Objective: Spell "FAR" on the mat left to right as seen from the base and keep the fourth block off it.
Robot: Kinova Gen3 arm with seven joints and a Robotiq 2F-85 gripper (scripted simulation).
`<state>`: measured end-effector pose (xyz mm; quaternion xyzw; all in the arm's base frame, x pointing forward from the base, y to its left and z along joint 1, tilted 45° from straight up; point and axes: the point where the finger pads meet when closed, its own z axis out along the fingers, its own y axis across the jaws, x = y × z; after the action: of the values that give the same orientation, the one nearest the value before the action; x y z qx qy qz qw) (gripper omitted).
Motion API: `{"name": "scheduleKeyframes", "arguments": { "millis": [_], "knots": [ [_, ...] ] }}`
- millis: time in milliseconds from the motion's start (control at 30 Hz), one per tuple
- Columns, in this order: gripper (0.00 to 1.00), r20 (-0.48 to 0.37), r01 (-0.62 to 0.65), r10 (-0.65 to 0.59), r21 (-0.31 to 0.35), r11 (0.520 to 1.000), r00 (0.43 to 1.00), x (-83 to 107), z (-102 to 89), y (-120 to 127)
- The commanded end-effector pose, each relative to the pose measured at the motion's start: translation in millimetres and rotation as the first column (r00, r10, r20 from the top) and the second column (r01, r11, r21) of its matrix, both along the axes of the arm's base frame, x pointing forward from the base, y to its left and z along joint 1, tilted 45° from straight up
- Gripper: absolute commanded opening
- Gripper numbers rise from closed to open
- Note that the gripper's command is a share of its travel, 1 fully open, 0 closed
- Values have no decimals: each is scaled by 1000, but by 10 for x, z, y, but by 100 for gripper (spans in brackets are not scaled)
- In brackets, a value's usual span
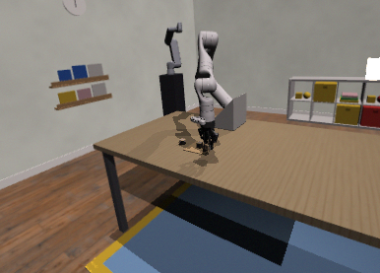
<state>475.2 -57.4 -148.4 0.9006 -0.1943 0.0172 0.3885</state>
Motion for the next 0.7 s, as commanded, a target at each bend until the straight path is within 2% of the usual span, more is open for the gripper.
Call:
{"name": "scheduleKeyframes", "arguments": {
  "millis": [0,267,667],
  "knots": [
    [26,19,-12,12,7,1000,1000,107,226,266],
    [26,14,-12,12,3,1000,1000,104,340,378],
    [26,13,-10,10,2,1000,1000,97,344,375]
  ]
}}
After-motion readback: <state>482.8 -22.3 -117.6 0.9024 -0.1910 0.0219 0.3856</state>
